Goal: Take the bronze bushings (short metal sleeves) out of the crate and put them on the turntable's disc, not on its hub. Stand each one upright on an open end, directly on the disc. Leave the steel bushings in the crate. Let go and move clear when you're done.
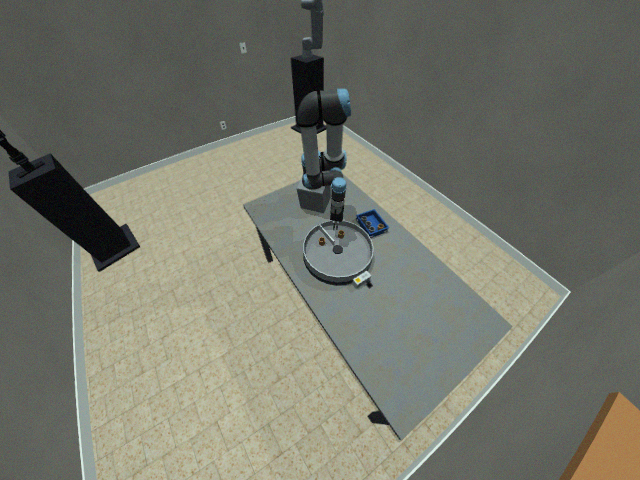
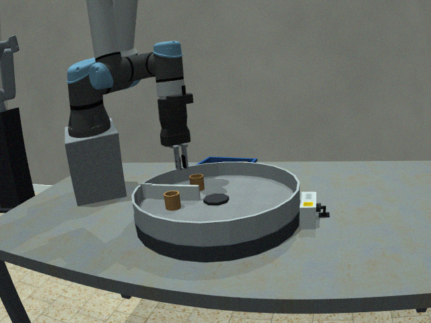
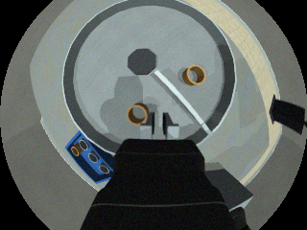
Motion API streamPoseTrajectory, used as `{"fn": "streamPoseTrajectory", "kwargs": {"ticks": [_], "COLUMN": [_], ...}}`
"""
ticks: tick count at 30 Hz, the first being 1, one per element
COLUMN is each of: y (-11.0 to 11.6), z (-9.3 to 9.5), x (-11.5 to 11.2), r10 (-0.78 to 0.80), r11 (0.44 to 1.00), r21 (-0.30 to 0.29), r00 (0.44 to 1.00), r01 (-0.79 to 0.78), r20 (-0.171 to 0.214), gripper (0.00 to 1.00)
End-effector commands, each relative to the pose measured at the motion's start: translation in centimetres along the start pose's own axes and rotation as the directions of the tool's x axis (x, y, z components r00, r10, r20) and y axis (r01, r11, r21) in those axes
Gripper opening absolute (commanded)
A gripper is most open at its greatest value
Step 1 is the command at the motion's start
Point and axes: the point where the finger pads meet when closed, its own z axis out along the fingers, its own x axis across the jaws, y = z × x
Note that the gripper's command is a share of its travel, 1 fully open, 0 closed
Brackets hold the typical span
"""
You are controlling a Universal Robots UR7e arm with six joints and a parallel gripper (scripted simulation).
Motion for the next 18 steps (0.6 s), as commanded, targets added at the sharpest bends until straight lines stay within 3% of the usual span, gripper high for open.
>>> {"fn": "streamPoseTrajectory", "kwargs": {"ticks": [1, 18], "y": [-0.03, -0.03], "z": [-0.03, -0.03], "x": [-0.01, -0.02], "r10": [0.0, 0.0], "r11": [1.0, 1.0], "r21": [0.001, 0.001], "r00": [1.0, 1.0], "r01": [0.0, 0.0], "r20": [0.0, 0.0], "gripper": [0.38, 0.36]}}
